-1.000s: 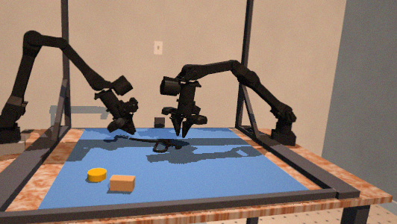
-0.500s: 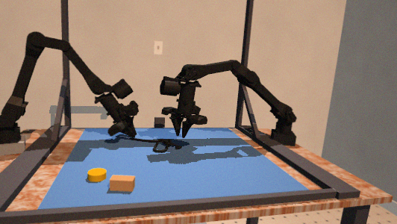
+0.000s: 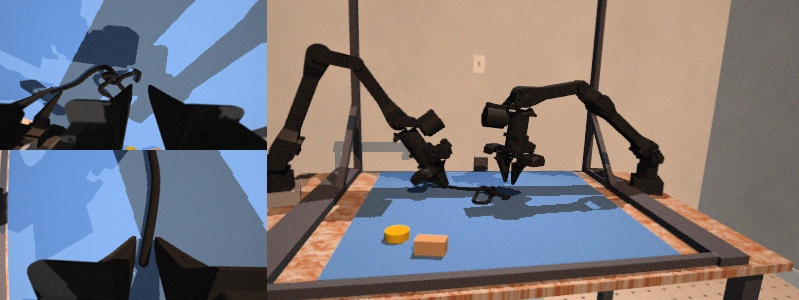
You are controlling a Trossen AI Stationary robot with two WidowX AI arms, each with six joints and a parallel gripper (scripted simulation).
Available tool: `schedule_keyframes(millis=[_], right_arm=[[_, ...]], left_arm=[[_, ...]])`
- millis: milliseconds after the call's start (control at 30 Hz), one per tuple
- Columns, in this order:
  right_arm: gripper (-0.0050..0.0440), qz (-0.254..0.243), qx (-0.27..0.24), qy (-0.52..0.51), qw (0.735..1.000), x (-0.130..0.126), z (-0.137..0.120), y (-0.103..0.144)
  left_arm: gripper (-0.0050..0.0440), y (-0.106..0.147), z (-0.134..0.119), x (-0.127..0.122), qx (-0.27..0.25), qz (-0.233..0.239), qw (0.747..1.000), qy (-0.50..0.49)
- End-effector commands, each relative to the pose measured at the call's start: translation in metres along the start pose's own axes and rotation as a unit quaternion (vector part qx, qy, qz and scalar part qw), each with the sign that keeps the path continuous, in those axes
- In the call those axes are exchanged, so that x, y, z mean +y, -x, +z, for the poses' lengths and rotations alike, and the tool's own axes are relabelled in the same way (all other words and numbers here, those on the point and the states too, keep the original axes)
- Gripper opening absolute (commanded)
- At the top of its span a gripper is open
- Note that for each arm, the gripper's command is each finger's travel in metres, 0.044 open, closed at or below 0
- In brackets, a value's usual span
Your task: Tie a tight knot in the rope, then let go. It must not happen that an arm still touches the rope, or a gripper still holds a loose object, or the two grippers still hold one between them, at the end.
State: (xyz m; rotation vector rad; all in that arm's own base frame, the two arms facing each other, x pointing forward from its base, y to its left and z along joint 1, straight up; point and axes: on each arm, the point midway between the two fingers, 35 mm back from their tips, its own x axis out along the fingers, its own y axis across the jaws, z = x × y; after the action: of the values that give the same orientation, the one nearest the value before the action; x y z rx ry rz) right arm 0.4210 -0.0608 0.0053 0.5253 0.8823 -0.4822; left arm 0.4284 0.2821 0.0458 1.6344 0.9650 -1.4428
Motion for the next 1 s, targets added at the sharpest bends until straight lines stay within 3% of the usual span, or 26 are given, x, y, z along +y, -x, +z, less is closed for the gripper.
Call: schedule_keyframes(millis=[0, 200, 300, 967], right_arm=[[0.0085, 0.005, -0.011, -0.004, 1.000, 0.004, 0.008, 0.005], [0.0085, 0.005, -0.011, -0.004, 1.000, 0.004, 0.008, 0.005], [0.0030, 0.005, -0.011, -0.004, 1.000, 0.004, 0.008, 0.005], [0.0030, 0.005, -0.011, -0.004, 1.000, 0.004, 0.008, 0.005]], left_arm=[[0.0125, 0.016, -0.005, 0.003, 0.017, 0.012, 1.000, -0.003], [0.0125, 0.016, -0.005, 0.003, 0.017, 0.012, 1.000, -0.003], [0.0125, 0.016, -0.005, 0.003, 0.017, 0.012, 1.000, -0.003], [0.0125, -0.006, -0.005, 0.003, 0.006, 0.006, 1.000, -0.003]])
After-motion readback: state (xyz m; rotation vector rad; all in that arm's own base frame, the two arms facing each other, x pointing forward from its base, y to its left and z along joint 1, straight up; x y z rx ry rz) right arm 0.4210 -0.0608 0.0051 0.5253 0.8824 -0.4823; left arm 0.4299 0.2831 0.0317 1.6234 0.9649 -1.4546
